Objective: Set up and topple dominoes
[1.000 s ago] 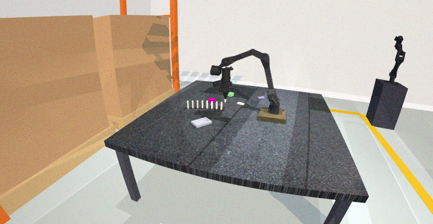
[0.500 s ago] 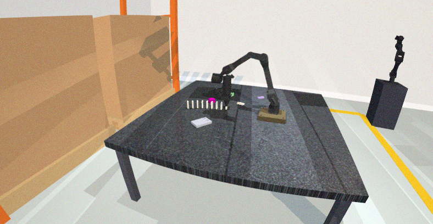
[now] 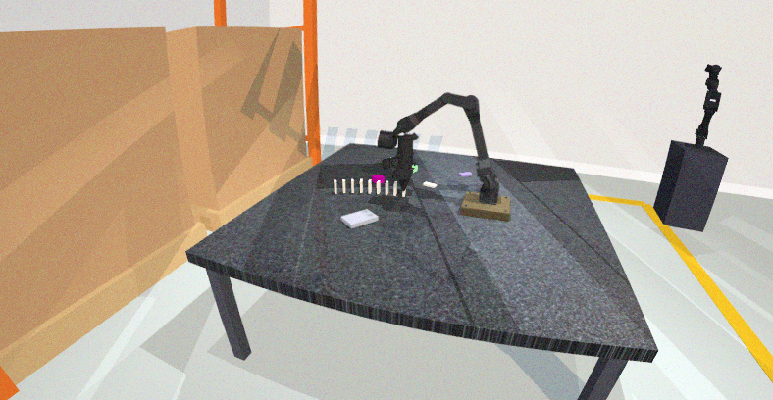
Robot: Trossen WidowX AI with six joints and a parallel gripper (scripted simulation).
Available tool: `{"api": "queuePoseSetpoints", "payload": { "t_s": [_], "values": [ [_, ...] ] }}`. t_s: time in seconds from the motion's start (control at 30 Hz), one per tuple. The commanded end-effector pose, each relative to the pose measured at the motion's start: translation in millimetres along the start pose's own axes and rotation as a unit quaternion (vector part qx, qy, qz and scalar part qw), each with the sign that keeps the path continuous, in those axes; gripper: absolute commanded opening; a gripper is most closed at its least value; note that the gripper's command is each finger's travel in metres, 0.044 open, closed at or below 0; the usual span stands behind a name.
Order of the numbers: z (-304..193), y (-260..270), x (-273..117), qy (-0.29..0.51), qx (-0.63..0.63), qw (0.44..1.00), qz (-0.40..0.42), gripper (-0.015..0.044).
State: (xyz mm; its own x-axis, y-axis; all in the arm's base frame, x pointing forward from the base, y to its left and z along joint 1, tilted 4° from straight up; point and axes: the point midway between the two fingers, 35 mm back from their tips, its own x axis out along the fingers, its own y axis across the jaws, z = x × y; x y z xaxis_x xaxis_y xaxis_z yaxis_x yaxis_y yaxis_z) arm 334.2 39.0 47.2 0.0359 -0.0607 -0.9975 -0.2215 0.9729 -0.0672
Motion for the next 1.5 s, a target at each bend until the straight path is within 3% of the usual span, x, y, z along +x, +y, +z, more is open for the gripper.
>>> {"api": "queuePoseSetpoints", "payload": {
  "t_s": [0.0,0.13,0.27,0.53,0.7,1.07,1.3,1.47],
  "values": [
    [0.4,-0.3,0.1,-0.001,-0.002,1.0,0.0,0.0343],
    [0.4,-0.3,0.1,-0.001,-0.002,1.0,0.0,0.044],
    [2.5,-0.4,-9.1,-0.001,-0.002,1.0,0.0,0.044],
    [2.2,-0.1,-121.2,0.0,0.0,1.0,0.0,0.044],
    [-0.1,0.1,-130.8,0.0,0.0,1.0,0.0,0.044],
    [-66.6,-124.3,-56.4,0.001,0.196,0.981,-0.007,0.044],
    [-73.0,-130.0,-45.1,0.001,0.21,0.978,-0.008,0.044],
    [-72.9,-133.7,0.7,0.001,0.21,0.978,-0.008,0.044]
  ]
}}
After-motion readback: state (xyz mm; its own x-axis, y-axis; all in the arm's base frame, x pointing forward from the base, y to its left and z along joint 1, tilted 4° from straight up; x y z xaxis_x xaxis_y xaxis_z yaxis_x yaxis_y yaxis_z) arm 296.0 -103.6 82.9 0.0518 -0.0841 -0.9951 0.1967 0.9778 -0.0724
